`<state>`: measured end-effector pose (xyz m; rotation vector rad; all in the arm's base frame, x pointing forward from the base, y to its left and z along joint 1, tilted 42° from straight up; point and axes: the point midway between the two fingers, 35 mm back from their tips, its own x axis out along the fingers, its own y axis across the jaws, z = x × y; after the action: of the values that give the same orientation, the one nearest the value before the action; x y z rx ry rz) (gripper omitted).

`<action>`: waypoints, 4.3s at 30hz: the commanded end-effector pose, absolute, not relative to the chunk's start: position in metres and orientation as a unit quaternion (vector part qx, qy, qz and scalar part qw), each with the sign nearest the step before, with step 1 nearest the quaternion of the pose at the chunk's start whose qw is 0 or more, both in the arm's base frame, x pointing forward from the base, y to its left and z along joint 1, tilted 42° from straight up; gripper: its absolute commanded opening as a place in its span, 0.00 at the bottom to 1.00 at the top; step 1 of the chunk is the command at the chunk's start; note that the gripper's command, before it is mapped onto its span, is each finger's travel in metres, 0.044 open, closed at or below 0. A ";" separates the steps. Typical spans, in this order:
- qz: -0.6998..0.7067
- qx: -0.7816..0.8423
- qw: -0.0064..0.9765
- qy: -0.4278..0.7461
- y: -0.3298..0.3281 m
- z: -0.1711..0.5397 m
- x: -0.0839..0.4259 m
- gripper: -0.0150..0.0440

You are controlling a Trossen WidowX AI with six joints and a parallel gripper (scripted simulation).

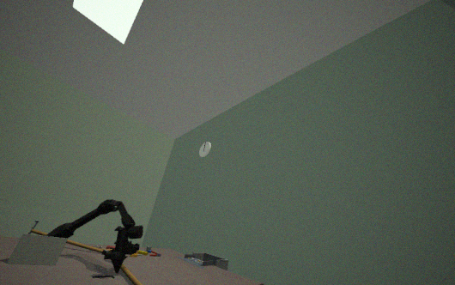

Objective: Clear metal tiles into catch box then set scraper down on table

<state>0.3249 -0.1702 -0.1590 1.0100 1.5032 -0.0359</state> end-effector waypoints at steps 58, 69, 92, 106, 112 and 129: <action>-0.016 0.441 0.619 0.650 -0.170 -0.157 0.388 0.25; -0.015 0.441 0.619 0.650 -0.168 -0.156 0.399 0.25; -0.014 0.442 0.619 0.649 -0.162 -0.154 0.421 0.25; -0.013 0.435 0.625 0.648 -0.174 -0.141 0.427 0.25; -0.009 0.427 0.634 0.645 -0.190 -0.125 0.428 0.25; 0.003 0.406 0.655 0.637 -0.230 -0.078 0.426 0.25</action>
<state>0.4267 -0.2219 -0.0867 0.9367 1.4526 0.0066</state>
